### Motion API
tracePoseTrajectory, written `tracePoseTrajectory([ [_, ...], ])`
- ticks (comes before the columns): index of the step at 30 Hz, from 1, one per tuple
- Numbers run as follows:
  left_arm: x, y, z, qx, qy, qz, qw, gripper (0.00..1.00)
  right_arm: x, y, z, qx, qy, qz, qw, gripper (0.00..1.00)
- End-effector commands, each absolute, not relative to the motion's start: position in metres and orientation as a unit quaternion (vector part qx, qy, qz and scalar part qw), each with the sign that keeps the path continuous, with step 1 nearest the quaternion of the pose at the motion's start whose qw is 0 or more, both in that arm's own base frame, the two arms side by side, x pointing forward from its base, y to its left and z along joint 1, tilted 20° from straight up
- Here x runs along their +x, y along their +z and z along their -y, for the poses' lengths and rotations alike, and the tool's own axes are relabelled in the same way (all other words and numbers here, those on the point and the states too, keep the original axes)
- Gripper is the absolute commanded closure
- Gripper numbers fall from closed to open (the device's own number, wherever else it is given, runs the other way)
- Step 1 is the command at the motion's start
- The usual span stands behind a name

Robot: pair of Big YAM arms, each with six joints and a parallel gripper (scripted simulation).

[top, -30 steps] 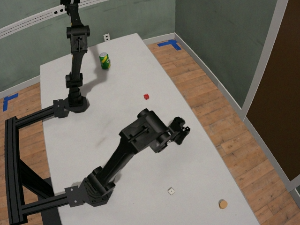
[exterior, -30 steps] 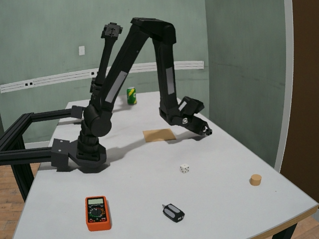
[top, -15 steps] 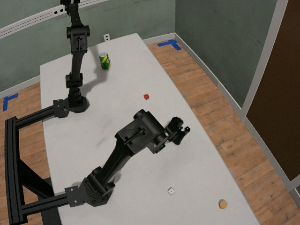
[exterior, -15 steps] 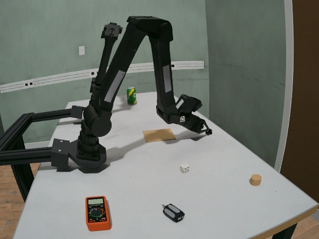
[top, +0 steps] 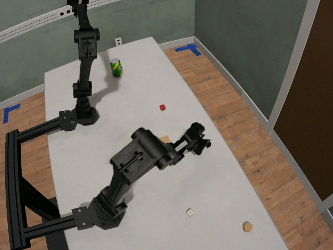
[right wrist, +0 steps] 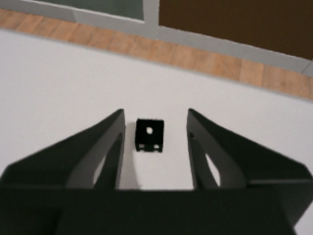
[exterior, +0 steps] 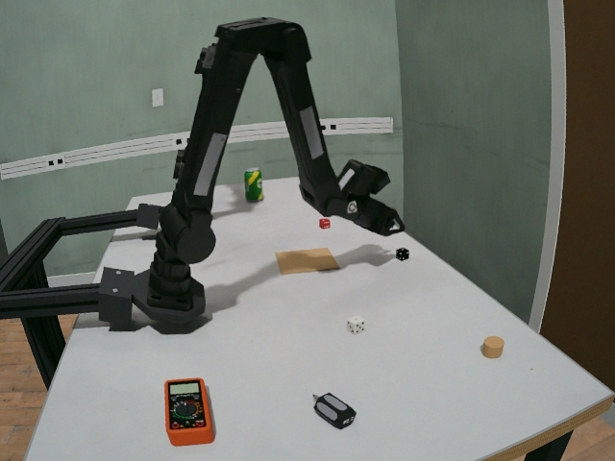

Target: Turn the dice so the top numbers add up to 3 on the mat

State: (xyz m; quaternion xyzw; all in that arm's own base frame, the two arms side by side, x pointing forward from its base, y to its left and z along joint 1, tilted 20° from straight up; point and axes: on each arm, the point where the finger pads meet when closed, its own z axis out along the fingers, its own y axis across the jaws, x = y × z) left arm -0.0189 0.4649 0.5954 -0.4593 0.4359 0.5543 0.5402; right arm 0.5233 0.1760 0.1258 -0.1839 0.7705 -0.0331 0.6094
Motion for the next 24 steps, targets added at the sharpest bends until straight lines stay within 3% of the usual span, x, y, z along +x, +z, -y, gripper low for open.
tracePoseTrajectory([
  [1, -0.025, 0.599, -0.459, -0.459, 0.563, -0.434, 0.533, 0.00, 0.521, 0.143, -0.188, -0.185, -0.025, -0.768, 0.613, 0.61],
  [12, -0.025, 0.599, -0.459, -0.459, 0.563, -0.434, 0.533, 0.00, 0.530, 0.158, -0.192, -0.181, -0.024, -0.766, 0.617, 0.61],
  [24, -0.025, 0.599, -0.459, -0.459, 0.563, -0.434, 0.533, 0.00, 0.538, 0.172, -0.198, -0.174, -0.047, -0.836, 0.519, 0.61],
])
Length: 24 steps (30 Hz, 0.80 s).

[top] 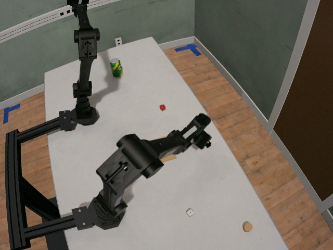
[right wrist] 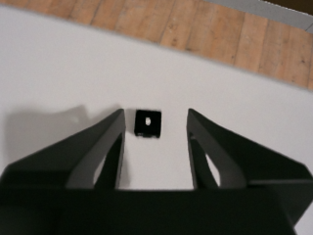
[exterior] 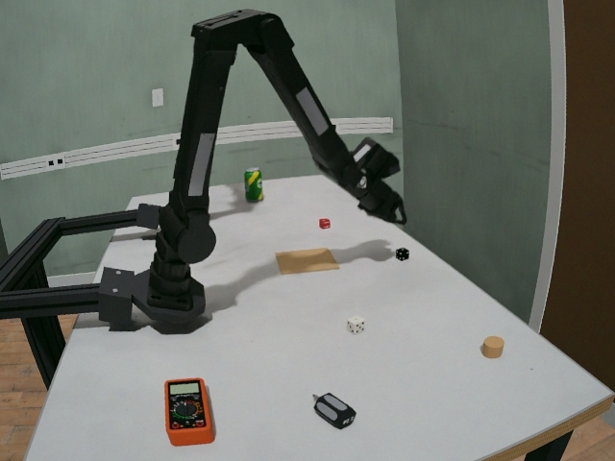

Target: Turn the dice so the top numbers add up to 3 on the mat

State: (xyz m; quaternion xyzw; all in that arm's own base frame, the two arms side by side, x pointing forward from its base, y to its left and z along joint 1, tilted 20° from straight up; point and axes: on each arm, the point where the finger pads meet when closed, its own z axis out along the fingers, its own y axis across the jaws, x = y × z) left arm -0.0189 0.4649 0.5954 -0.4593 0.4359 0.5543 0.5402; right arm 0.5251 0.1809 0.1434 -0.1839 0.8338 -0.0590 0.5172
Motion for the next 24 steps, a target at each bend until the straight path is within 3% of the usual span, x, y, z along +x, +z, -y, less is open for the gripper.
tracePoseTrajectory([
  [1, -0.025, 0.599, -0.459, -0.459, 0.563, -0.434, 0.533, 0.00, 0.541, 0.154, -0.199, -0.178, -0.054, -0.854, 0.485, 0.61],
  [11, -0.025, 0.599, -0.459, -0.459, 0.563, -0.434, 0.533, 0.00, 0.556, 0.171, -0.205, -0.155, -0.096, -0.947, 0.263, 0.61],
  [24, -0.025, 0.599, -0.459, -0.459, 0.563, -0.434, 0.533, 0.00, 0.567, 0.177, -0.197, -0.130, -0.118, -0.975, 0.135, 0.61],
])
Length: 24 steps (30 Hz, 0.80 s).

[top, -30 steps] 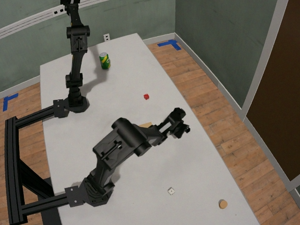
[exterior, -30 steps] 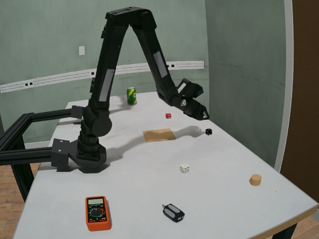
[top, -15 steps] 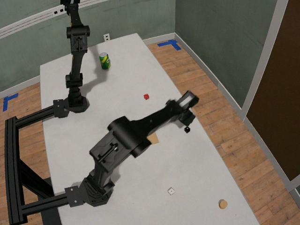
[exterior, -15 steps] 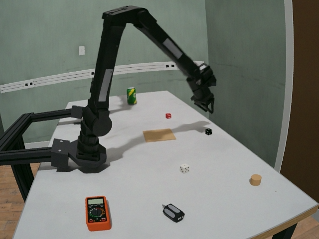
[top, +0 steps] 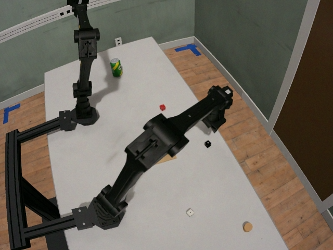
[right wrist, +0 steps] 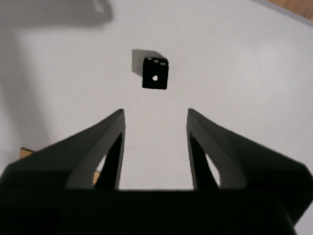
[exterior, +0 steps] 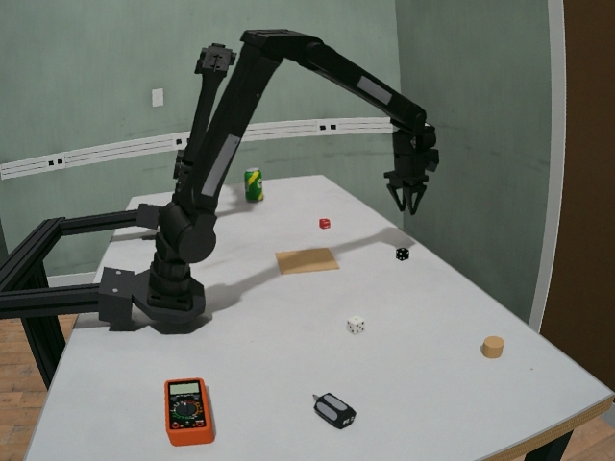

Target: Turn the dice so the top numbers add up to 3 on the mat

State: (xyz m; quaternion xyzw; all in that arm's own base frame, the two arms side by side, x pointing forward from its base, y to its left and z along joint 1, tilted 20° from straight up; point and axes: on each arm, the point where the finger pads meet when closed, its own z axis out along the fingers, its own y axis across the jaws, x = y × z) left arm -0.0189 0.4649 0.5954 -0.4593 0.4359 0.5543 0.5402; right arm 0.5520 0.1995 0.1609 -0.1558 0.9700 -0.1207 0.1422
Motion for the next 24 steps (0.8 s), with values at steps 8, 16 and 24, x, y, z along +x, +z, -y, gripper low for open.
tracePoseTrajectory([
  [8, -0.025, 0.599, -0.459, -0.459, 0.563, -0.434, 0.533, 0.00, 0.565, 0.196, -0.196, -0.127, -0.115, -0.974, 0.145, 0.00],
  [16, -0.025, 0.599, -0.459, -0.459, 0.563, -0.434, 0.533, 0.00, 0.566, 0.197, -0.196, -0.128, -0.115, -0.974, 0.146, 0.00],
  [24, -0.025, 0.599, -0.459, -0.459, 0.563, -0.434, 0.533, 0.00, 0.555, 0.161, -0.190, -0.036, -0.109, -0.984, 0.135, 0.00],
])
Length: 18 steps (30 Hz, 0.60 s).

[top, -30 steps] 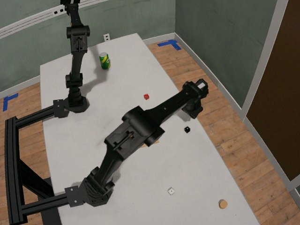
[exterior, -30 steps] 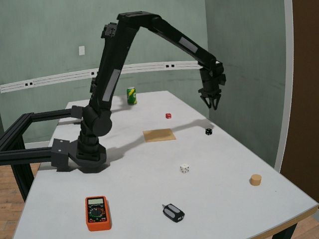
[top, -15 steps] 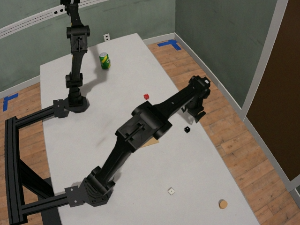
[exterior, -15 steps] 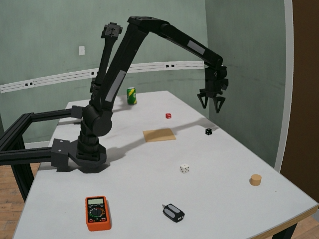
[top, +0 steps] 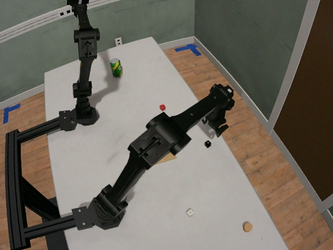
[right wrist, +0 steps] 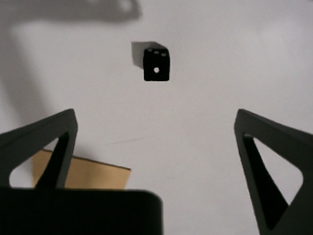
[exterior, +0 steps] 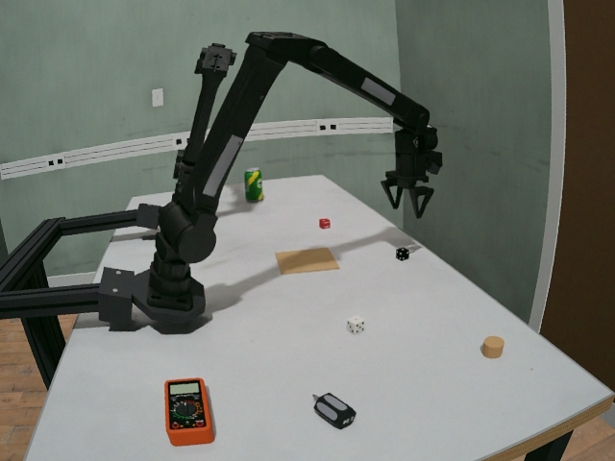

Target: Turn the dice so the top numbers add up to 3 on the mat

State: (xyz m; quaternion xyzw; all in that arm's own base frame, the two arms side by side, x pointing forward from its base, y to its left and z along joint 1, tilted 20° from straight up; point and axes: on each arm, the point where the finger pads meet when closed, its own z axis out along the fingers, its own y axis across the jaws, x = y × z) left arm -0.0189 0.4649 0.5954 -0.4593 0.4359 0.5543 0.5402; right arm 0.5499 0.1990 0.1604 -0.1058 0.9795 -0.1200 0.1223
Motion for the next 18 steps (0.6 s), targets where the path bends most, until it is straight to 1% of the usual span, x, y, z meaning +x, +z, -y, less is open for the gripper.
tracePoseTrajectory([
  [1, -0.025, 0.599, -0.459, -0.459, 0.563, -0.434, 0.533, 0.00, 0.555, 0.159, -0.190, -0.011, -0.106, -0.985, 0.137, 0.00],
  [4, -0.025, 0.599, -0.459, -0.459, 0.563, -0.434, 0.533, 0.00, 0.555, 0.158, -0.190, -0.007, -0.106, -0.985, 0.137, 0.00],
  [6, -0.025, 0.599, -0.459, -0.459, 0.563, -0.434, 0.533, 0.00, 0.556, 0.152, -0.190, 0.047, -0.100, -0.984, 0.140, 0.00],
  [18, -0.025, 0.599, -0.459, -0.459, 0.563, -0.434, 0.533, 0.00, 0.556, 0.139, -0.188, 0.219, -0.076, -0.961, 0.151, 0.00],
])
